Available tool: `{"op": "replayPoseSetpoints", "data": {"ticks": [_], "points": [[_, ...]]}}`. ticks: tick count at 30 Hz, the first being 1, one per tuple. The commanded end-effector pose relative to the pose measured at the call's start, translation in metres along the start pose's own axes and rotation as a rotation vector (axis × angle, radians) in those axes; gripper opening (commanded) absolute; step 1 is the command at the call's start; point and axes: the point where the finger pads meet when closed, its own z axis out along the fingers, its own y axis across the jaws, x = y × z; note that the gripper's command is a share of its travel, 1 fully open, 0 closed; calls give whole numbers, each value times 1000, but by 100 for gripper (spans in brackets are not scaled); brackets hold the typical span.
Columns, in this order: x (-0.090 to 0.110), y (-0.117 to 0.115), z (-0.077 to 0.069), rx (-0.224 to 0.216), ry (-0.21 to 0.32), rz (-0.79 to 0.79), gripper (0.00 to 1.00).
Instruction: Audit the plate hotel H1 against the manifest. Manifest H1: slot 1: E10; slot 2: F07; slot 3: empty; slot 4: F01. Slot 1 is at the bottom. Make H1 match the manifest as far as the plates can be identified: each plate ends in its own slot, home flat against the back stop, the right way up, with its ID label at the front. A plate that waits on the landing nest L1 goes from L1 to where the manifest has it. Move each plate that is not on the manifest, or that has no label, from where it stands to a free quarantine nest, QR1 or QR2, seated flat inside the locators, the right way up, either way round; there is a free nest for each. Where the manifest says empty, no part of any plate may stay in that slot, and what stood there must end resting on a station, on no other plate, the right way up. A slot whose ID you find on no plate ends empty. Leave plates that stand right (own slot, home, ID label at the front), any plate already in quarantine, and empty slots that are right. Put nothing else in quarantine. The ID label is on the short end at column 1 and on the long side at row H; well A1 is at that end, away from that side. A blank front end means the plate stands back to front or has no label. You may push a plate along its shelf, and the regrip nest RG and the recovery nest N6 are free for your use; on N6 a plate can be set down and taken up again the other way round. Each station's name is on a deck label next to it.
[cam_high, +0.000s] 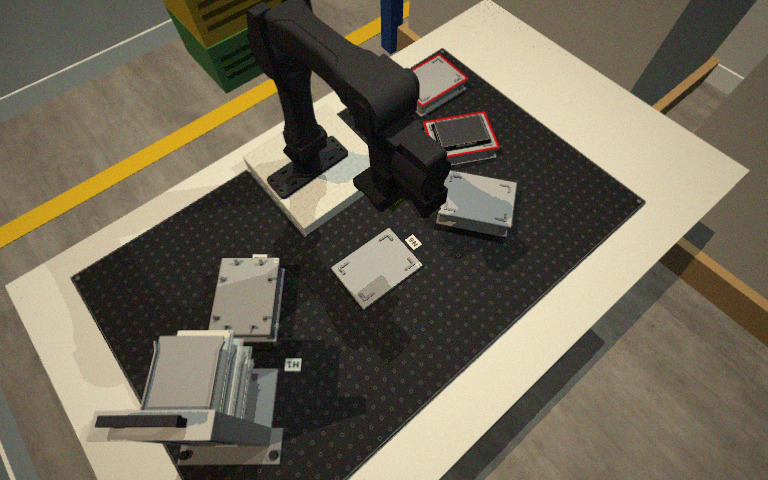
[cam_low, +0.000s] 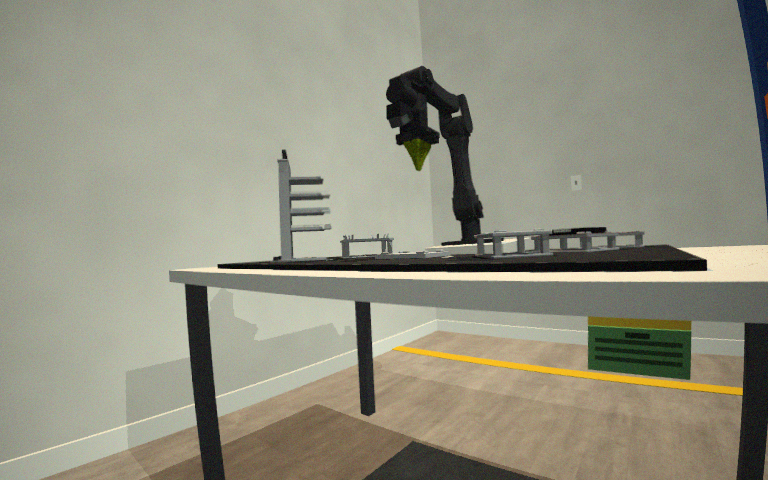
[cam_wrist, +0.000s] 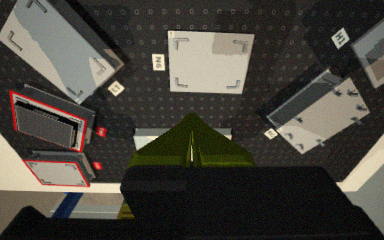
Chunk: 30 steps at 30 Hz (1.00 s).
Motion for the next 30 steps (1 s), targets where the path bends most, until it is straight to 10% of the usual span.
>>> {"op": "replayPoseSetpoints", "data": {"ticks": [1,18,30], "points": [[7,1,-13,3,51,-1,0],[7,1,-13,3,51,-1,0],[8,-39,-13,3,51,-1,0]]}}
